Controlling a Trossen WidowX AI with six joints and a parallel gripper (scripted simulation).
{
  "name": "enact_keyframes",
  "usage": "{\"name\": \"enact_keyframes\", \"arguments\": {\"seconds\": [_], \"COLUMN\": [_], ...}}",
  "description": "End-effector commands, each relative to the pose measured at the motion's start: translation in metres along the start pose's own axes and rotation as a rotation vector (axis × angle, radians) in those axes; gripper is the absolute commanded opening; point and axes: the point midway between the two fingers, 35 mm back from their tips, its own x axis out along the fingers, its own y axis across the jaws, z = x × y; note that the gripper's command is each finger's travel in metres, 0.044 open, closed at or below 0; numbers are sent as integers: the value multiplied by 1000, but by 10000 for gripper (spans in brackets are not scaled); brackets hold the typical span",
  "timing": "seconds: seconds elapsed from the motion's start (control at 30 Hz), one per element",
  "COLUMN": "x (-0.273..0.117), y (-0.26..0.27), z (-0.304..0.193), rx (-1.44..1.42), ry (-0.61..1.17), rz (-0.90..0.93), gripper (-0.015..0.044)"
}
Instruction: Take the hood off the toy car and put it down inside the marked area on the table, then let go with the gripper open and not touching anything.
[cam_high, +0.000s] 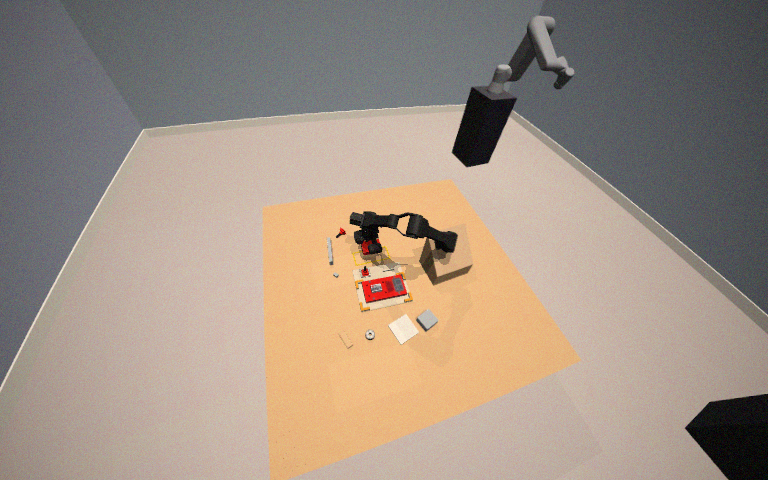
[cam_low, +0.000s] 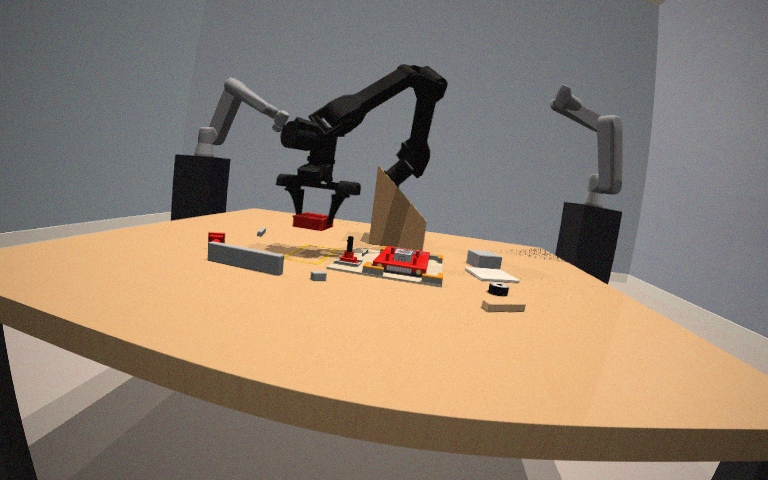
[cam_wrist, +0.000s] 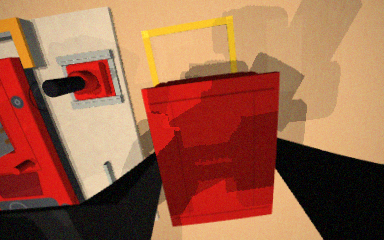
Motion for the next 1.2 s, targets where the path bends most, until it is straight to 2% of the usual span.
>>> {"name": "enact_keyframes", "arguments": {"seconds": [0.0,1.17], "x": [4,30], "y": [1,2], "z": [-1,-2], "rx": [7,7], "ry": [-2,-2], "rz": [6,8], "gripper": [0,0]}}
